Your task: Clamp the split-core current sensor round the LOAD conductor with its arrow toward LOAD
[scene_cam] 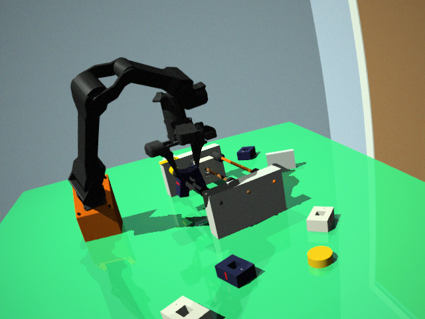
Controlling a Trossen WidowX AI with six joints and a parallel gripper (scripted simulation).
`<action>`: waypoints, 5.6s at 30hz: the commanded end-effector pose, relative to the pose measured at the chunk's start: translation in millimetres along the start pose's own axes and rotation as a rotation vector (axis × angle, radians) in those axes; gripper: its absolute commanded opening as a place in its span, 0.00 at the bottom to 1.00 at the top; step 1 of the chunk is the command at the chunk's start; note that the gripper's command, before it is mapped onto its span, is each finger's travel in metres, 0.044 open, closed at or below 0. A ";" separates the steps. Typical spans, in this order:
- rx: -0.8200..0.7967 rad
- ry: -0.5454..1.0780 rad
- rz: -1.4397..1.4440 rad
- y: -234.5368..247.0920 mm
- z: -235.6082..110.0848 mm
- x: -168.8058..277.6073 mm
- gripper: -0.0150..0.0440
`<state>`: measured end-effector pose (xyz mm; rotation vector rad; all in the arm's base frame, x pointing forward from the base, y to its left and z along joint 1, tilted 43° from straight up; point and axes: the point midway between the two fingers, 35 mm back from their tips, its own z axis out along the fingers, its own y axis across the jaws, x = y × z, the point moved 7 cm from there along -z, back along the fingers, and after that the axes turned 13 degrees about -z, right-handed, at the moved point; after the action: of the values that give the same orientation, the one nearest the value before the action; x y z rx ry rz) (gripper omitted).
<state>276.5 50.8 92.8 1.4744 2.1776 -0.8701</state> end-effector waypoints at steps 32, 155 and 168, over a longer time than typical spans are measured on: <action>-0.002 0.001 0.003 0.5 -0.8 -0.3 1.00; 0.005 -0.005 0.000 1.5 60.8 1.2 0.25; 0.001 -0.008 -0.004 1.1 54.0 1.5 0.25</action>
<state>271.4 14.8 44.5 1.4734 2.1952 -0.8902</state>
